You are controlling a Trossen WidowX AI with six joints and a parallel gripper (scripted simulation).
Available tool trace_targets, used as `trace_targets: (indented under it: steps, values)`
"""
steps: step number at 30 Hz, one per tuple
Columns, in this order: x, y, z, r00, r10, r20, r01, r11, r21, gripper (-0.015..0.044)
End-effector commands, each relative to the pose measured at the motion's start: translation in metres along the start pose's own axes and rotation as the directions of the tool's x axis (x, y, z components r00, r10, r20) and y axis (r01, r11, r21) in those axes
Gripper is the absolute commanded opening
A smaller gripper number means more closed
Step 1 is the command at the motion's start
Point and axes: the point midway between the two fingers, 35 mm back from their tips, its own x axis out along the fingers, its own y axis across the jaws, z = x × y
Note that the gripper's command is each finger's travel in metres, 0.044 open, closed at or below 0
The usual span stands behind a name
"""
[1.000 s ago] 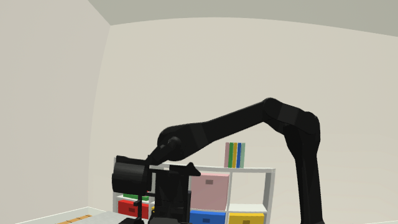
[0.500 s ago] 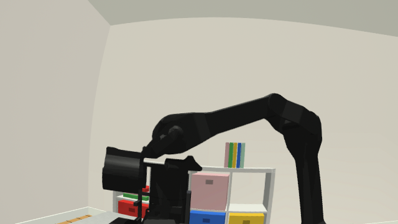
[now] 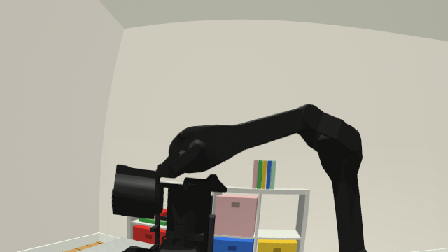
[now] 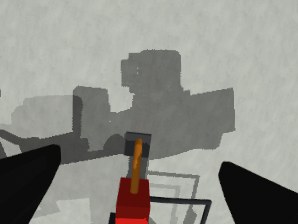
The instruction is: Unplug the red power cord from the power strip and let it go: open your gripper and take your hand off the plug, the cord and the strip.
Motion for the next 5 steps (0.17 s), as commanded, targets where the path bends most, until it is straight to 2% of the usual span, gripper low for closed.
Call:
trace_targets:
  steps: [1, 5]
  values:
    - [0.0002, 0.0003, 0.0002, 1.000, 0.003, 0.000, -0.003, 1.000, 0.007, 0.0440]
    - [0.0002, 0.0003, 0.0002, 1.000, 0.003, 0.000, -0.003, 1.000, 0.007, 0.0440]
